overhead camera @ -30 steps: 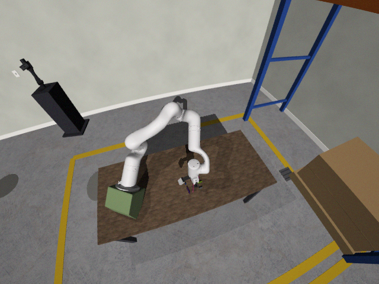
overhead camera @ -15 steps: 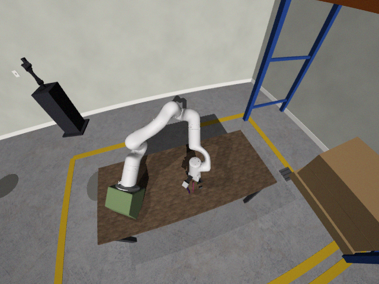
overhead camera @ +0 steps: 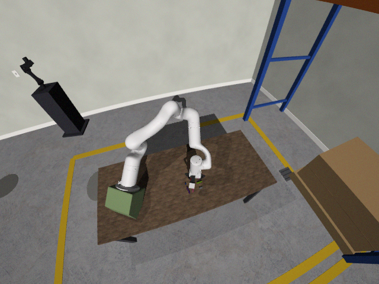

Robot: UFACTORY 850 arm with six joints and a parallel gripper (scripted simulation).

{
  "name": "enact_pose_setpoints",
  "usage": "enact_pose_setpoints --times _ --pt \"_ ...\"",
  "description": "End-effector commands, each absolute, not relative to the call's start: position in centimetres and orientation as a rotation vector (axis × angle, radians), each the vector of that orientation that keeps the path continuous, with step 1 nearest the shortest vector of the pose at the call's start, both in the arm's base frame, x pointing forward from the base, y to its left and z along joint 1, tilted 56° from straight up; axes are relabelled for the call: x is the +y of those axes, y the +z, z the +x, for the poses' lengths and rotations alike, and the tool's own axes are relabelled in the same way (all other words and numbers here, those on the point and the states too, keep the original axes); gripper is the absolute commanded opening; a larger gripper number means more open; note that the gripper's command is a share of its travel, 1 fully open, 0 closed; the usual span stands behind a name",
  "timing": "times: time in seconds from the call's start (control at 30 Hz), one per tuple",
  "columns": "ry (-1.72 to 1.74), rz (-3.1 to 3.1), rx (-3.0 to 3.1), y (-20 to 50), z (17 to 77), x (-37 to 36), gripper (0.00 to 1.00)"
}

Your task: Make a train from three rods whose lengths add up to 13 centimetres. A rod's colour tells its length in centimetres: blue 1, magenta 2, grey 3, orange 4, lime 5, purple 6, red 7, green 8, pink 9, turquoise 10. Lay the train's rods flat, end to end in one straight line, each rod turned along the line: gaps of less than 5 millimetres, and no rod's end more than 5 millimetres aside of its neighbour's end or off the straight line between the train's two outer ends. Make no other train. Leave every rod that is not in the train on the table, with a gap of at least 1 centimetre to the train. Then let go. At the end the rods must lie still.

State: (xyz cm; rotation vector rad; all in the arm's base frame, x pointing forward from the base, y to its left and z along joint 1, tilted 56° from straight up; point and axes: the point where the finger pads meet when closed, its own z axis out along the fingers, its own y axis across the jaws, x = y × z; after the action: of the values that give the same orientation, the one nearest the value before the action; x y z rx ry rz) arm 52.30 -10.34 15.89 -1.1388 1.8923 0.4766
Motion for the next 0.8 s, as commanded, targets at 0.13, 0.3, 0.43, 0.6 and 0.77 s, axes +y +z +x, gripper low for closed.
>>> enact_pose_setpoints --times 0.13,0.3,0.43,0.6,0.77 --pt "0.312 -1.367 1.697 16.70 52.77 -10.07 1.00" --pt "0.231 -1.479 1.590 17.12 53.01 -9.89 1.00" --pt "0.216 -1.499 1.569 17.20 53.05 -9.85 1.00" --pt "0.216 -1.499 1.569 17.20 53.05 -9.85 1.00" --pt "0.216 -1.499 1.569 17.20 53.05 -9.85 1.00"
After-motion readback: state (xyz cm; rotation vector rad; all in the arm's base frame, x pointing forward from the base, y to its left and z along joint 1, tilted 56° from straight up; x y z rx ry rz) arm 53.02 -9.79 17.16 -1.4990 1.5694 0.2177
